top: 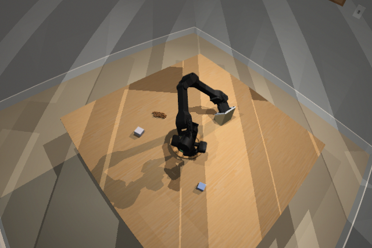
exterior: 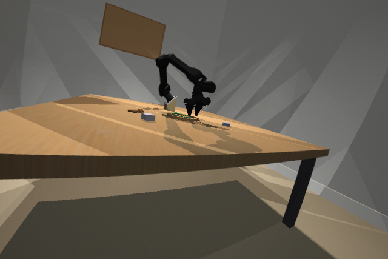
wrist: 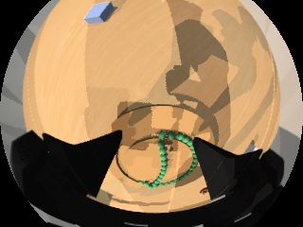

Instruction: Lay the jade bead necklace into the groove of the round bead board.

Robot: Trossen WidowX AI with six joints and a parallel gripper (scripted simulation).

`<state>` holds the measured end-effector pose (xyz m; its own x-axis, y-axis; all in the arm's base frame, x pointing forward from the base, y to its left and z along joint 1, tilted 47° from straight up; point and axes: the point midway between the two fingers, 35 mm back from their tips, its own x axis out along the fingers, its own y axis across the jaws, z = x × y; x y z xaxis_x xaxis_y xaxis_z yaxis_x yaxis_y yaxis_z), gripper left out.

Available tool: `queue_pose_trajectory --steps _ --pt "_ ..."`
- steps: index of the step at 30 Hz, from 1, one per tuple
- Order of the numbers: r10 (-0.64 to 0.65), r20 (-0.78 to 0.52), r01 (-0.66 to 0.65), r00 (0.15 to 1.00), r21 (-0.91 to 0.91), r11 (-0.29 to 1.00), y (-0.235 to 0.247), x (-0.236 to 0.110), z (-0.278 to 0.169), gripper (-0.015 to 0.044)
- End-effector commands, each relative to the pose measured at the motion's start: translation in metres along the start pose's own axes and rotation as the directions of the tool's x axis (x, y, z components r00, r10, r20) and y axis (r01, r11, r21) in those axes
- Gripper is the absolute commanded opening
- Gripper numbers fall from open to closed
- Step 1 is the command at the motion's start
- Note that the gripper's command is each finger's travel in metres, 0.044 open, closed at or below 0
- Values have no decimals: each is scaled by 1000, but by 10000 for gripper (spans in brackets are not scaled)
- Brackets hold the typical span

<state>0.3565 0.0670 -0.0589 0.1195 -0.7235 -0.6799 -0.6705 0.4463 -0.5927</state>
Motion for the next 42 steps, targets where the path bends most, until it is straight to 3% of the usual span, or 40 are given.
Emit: queue_pose_trajectory --steps 1,5,12,17,42 --pt "5 2 -5 1000 7 1000 0 -1 0 440" --pt "5 2 -5 1000 7 1000 0 -1 0 440" --pt "6 3 -7 1000 342 940 -4 -32 -10 256" --pt "6 3 -7 1000 353 936 -5 -33 -11 125" --pt "5 6 -7 1000 357 934 -6 -10 -9 120"
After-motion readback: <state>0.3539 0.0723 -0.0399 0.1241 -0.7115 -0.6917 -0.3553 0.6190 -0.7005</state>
